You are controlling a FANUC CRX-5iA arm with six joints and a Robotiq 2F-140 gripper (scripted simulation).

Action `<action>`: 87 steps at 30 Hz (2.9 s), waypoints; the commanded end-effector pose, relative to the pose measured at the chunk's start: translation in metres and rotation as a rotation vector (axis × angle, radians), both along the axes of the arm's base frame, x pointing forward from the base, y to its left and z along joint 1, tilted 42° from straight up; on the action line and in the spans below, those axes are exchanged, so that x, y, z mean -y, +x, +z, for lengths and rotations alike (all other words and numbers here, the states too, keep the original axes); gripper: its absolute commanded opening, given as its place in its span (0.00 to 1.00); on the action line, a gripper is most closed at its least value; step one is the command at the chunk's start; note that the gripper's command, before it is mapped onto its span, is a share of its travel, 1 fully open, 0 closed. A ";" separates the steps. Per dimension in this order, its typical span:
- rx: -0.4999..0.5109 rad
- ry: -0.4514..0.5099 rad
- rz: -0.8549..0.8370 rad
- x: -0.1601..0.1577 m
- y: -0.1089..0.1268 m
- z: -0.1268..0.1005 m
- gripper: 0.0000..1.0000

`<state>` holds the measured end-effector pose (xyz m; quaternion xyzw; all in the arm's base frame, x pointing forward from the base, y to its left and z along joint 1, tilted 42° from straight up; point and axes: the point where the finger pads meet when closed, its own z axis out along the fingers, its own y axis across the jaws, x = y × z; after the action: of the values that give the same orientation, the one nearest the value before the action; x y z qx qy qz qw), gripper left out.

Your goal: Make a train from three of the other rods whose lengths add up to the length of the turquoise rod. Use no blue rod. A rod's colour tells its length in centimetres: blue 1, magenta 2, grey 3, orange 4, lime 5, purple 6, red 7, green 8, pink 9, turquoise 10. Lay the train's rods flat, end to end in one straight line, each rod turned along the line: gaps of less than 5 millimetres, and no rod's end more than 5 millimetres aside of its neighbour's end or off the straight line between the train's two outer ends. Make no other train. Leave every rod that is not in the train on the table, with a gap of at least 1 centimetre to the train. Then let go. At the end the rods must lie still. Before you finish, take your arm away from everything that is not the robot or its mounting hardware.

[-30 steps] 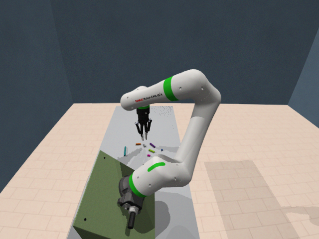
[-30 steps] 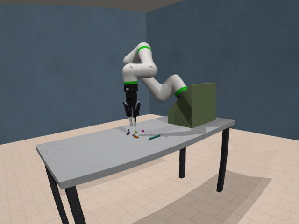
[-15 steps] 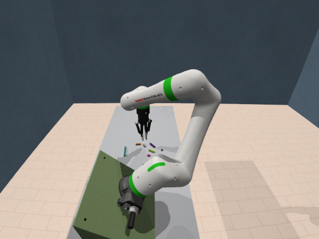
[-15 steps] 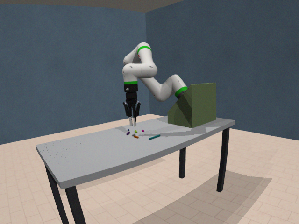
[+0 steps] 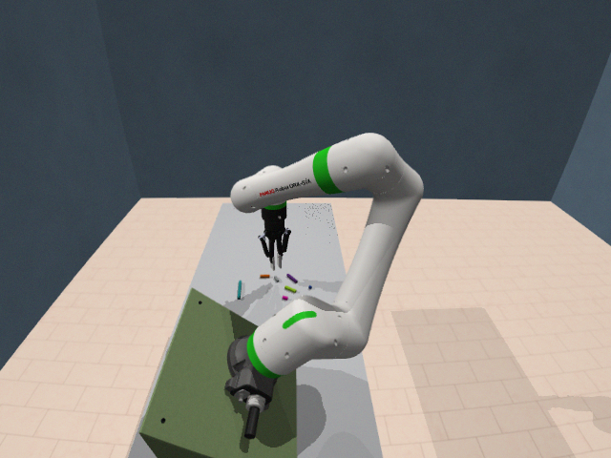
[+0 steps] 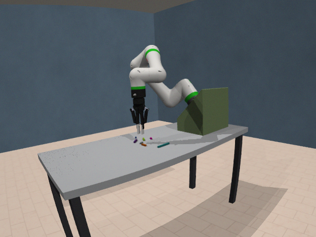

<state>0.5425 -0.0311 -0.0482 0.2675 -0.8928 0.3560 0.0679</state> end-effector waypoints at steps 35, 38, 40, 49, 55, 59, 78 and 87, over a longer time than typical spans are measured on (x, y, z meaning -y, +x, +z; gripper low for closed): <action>0.000 0.000 0.000 0.029 0.003 -0.032 0.15; 0.000 0.000 0.000 0.030 0.004 -0.034 0.15; 0.000 0.000 0.000 0.031 0.004 -0.035 0.15; 0.000 0.000 0.000 0.033 0.004 -0.037 0.15; 0.000 0.000 0.000 0.033 0.004 -0.037 0.15; 0.000 0.000 0.000 0.033 0.004 -0.037 0.15; 0.000 0.000 0.000 0.033 0.004 -0.037 0.15; 0.000 0.000 0.000 0.033 0.004 -0.037 0.15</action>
<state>0.5462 -0.0640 -0.0849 0.2675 -0.8928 0.3561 0.0678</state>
